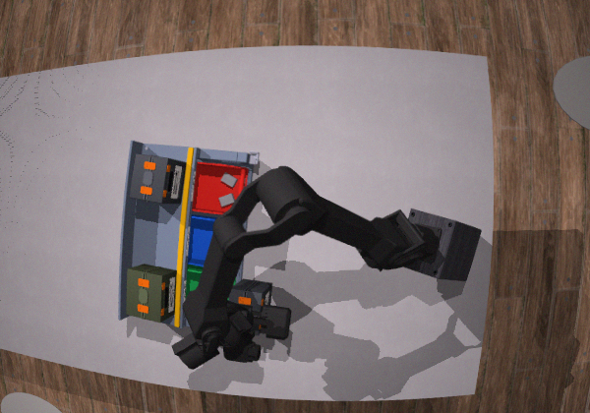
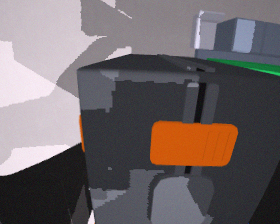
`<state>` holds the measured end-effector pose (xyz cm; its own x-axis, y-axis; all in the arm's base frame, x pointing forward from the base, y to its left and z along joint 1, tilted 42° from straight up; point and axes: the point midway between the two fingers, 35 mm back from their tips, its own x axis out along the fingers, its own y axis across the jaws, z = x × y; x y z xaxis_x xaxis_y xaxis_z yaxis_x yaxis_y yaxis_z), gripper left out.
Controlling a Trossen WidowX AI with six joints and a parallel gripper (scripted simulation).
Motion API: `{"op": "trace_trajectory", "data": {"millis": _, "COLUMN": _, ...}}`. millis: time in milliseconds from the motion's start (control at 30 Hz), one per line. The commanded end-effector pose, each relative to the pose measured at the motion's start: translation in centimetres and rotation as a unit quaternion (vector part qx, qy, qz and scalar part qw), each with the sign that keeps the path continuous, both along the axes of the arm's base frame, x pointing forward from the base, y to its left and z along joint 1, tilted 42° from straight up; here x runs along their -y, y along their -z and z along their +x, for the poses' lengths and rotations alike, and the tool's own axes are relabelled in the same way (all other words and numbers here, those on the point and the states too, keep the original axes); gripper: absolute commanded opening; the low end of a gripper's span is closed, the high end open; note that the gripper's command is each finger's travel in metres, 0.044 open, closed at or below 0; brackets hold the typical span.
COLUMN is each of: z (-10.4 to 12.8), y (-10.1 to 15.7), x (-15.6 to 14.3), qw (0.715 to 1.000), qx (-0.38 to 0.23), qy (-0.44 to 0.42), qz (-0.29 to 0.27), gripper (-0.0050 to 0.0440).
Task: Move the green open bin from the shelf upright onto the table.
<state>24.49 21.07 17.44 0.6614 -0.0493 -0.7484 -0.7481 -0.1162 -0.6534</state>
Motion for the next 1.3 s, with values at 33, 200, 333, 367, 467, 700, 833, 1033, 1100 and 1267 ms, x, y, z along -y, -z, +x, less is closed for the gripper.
{"op": "trace_trajectory", "data": {"millis": 33, "z": -0.2, "y": -0.9, "x": 3.0, "qw": 1.0, "qx": 0.009, "qy": -0.004, "qz": 0.012, "gripper": 0.0}}
{"op": "trace_trajectory", "data": {"millis": 200, "z": -0.2, "y": -0.9, "x": 3.8, "qw": 1.0, "qx": 0.009, "qy": -0.005, "qz": 0.012, "gripper": 0.0}}
{"op": "trace_trajectory", "data": {"millis": 333, "z": -0.2, "y": -0.9, "x": 3.8, "qw": 1.0, "qx": 0.009, "qy": -0.005, "qz": 0.012, "gripper": 0.0}}
{"op": "trace_trajectory", "data": {"millis": 367, "z": -0.2, "y": -0.9, "x": 3.8, "qw": 1.0, "qx": 0.009, "qy": -0.005, "qz": 0.012, "gripper": 0.0}}
{"op": "trace_trajectory", "data": {"millis": 467, "z": -0.2, "y": -0.9, "x": 3.8, "qw": 1.0, "qx": 0.009, "qy": -0.005, "qz": 0.012, "gripper": 0.0}}
{"op": "trace_trajectory", "data": {"millis": 700, "z": -0.2, "y": -0.5, "x": 7.7, "qw": 1.0, "qx": 0.01, "qy": -0.005, "qz": 0.011, "gripper": 0.0}}
{"op": "trace_trajectory", "data": {"millis": 833, "z": -0.2, "y": -0.5, "x": 7.7, "qw": 1.0, "qx": 0.01, "qy": -0.005, "qz": 0.011, "gripper": 0.0}}
{"op": "trace_trajectory", "data": {"millis": 1033, "z": -0.2, "y": -0.5, "x": 7.7, "qw": 1.0, "qx": 0.01, "qy": -0.005, "qz": 0.011, "gripper": 0.0}}
{"op": "trace_trajectory", "data": {"millis": 1100, "z": -0.1, "y": -0.1, "x": 9.2, "qw": 1.0, "qx": 0.006, "qy": -0.003, "qz": 0.006, "gripper": 0.0}}
{"op": "trace_trajectory", "data": {"millis": 1267, "z": -0.3, "y": -0.3, "x": 11.6, "qw": 1.0, "qx": 0.011, "qy": -0.005, "qz": 0.01, "gripper": 0.0}}
